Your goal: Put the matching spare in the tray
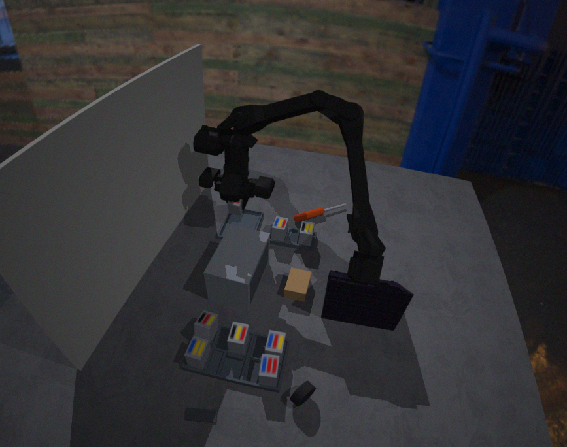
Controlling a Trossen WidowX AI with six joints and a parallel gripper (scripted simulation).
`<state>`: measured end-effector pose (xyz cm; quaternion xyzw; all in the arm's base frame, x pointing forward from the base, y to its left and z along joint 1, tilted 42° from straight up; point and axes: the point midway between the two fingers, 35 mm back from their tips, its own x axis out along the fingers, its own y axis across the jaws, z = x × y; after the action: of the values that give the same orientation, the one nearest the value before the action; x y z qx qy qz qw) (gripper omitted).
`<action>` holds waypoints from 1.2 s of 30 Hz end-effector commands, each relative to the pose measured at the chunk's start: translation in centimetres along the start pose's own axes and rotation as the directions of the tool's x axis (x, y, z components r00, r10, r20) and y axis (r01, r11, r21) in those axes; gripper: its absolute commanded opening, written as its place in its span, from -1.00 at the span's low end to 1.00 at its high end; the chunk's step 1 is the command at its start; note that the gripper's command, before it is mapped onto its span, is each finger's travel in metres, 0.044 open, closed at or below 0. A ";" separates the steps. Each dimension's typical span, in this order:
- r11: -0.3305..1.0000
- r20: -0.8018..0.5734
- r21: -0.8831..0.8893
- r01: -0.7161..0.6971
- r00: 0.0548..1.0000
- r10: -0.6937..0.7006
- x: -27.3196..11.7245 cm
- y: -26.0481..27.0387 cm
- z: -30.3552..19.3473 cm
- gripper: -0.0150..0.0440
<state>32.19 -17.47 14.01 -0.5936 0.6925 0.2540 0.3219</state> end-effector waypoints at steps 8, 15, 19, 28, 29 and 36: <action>1.000 -0.006 -0.008 -0.005 1.000 0.005 1.0 0.2 -0.1 -0.49; 1.000 -0.007 -0.009 -0.007 1.000 0.006 1.6 0.3 -0.1 -0.49; 1.000 -0.008 -0.010 -0.007 1.000 0.007 1.9 0.4 -0.1 -0.49; 1.000 -0.009 -0.011 -0.009 1.000 0.009 2.6 0.5 -0.2 -0.49; 1.000 -0.010 -0.011 -0.009 1.000 0.009 2.7 0.5 -0.2 -0.49; 1.000 -0.011 -0.013 -0.010 1.000 0.010 3.3 0.7 -0.2 -0.49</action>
<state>31.43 -19.41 11.92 -0.5933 0.6944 0.2554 0.3172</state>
